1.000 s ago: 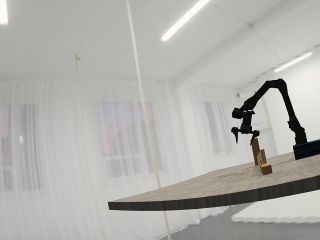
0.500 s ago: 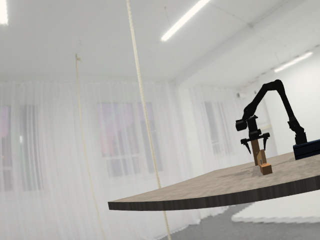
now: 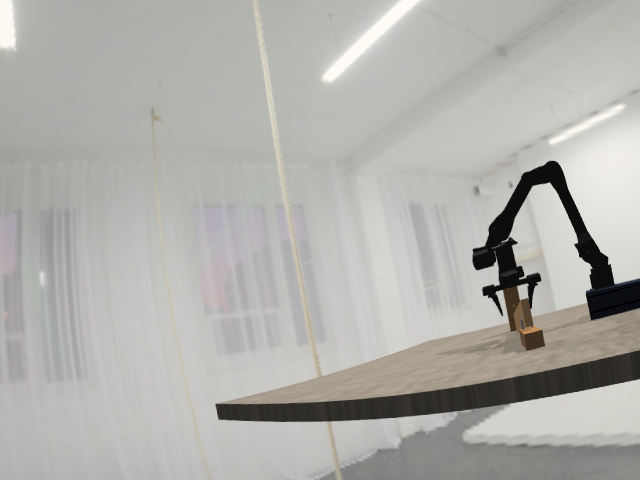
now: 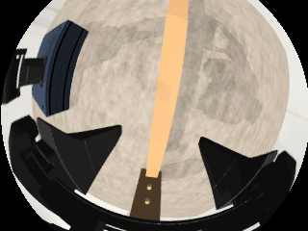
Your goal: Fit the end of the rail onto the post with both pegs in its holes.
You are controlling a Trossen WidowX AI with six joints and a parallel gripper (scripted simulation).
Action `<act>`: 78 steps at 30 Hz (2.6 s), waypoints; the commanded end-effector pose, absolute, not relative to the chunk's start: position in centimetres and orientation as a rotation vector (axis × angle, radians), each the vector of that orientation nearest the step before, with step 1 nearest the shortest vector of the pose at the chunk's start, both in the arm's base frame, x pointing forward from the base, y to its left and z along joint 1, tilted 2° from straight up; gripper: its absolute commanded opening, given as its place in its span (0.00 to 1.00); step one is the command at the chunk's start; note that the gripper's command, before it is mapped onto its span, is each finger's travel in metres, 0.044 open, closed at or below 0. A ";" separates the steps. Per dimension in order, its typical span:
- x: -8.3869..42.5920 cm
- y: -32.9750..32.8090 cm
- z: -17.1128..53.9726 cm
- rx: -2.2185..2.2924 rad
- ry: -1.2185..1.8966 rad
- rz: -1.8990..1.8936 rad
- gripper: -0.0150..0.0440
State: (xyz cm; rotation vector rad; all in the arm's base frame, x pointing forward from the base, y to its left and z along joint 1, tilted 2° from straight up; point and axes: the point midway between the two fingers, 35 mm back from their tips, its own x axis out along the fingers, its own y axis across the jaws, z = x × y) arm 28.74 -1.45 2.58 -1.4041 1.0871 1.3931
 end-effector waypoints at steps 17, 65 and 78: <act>28.6 -1.4 -0.7 -1.396 1.088 1.398 1.00; 28.5 -1.5 -1.8 -1.395 1.089 1.398 0.25; 28.6 -1.5 -1.1 -1.396 1.088 1.398 0.25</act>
